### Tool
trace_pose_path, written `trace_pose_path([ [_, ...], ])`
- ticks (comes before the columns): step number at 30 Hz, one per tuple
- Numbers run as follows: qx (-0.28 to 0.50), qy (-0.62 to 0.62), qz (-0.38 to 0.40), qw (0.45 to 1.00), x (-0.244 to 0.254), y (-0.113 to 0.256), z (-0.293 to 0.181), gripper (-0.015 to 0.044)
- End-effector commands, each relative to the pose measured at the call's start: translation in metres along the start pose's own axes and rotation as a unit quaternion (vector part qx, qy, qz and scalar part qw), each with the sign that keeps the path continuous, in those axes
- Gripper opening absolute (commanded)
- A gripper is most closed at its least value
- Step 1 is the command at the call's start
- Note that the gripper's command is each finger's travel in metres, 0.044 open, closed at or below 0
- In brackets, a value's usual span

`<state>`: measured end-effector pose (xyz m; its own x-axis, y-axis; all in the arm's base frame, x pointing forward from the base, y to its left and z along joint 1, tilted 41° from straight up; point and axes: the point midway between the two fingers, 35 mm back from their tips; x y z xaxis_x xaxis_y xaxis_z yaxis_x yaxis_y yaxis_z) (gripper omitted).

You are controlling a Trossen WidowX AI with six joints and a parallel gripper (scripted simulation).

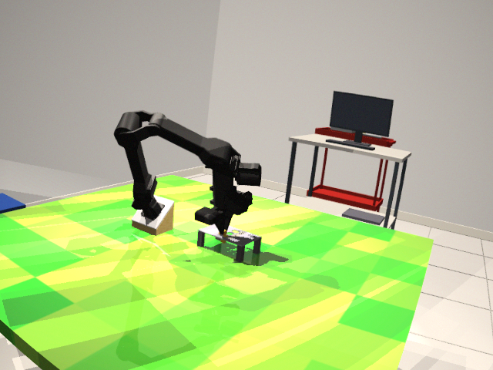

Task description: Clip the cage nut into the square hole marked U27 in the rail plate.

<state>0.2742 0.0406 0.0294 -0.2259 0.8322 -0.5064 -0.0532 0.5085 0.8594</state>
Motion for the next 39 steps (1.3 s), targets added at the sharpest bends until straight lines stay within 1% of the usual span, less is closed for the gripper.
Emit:
trace_pose_path([
  [1,0.001,-0.001,-0.008,1.0,0.0006,0.0005,0.0008,0.0032],
  [39,0.009,-0.001,-0.043,0.999,0.0037,-0.0013,0.0015,0.0032],
])
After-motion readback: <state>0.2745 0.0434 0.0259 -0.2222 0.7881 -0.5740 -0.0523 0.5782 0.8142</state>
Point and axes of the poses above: the point midway between the two fingers, 35 mm back from their tips, its own y axis back along the fingers, its own x axis across the jaws, z = x × y, and after that the axes turned 14 degrees about y, right-handed
